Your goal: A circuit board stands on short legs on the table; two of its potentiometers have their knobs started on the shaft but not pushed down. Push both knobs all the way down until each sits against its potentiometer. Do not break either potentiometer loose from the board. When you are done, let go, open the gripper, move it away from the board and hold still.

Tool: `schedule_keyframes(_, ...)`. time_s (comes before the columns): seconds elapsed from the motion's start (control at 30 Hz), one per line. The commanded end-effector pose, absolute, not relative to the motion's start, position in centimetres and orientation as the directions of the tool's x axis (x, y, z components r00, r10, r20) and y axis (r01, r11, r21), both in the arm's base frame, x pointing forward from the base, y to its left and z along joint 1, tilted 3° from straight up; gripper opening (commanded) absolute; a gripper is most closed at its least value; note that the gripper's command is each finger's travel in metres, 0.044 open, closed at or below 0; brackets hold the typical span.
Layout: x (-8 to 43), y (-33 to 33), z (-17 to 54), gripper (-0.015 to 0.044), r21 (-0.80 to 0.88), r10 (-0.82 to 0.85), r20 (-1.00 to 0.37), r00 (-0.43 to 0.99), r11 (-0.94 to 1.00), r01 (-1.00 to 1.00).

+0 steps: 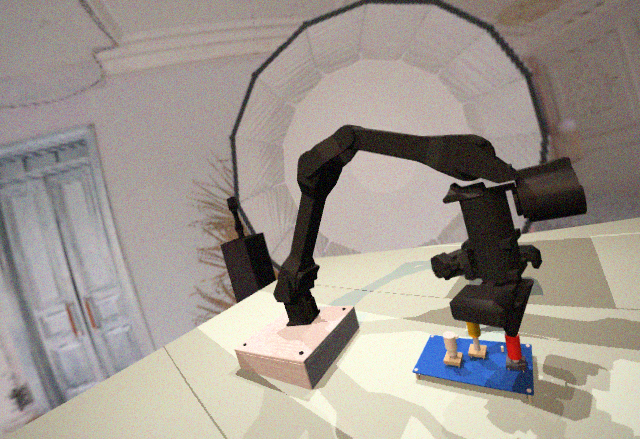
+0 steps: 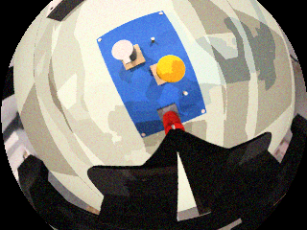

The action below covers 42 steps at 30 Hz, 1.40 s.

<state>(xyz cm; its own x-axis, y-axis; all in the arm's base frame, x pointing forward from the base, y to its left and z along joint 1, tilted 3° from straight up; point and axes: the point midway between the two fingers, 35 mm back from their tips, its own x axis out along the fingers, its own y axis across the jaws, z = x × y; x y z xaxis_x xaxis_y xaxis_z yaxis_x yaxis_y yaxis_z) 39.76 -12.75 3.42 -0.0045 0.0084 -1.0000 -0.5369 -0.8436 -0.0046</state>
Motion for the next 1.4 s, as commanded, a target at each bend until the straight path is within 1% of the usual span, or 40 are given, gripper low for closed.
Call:
schedule_keyframes(0.0,39.8,-12.7,1.8,0.0000,-0.006,0.019,-1.000,-0.018,-0.845,-0.535)
schedule_keyframes(0.83,39.8,-12.7,1.7,0.0000,-0.006,0.019,-1.000,-0.018,-0.845,-0.535)
schedule_keyframes(1.37,39.9,-12.7,4.1,0.0000,-0.006,0.019,-1.000,-0.018,-0.845,-0.535)
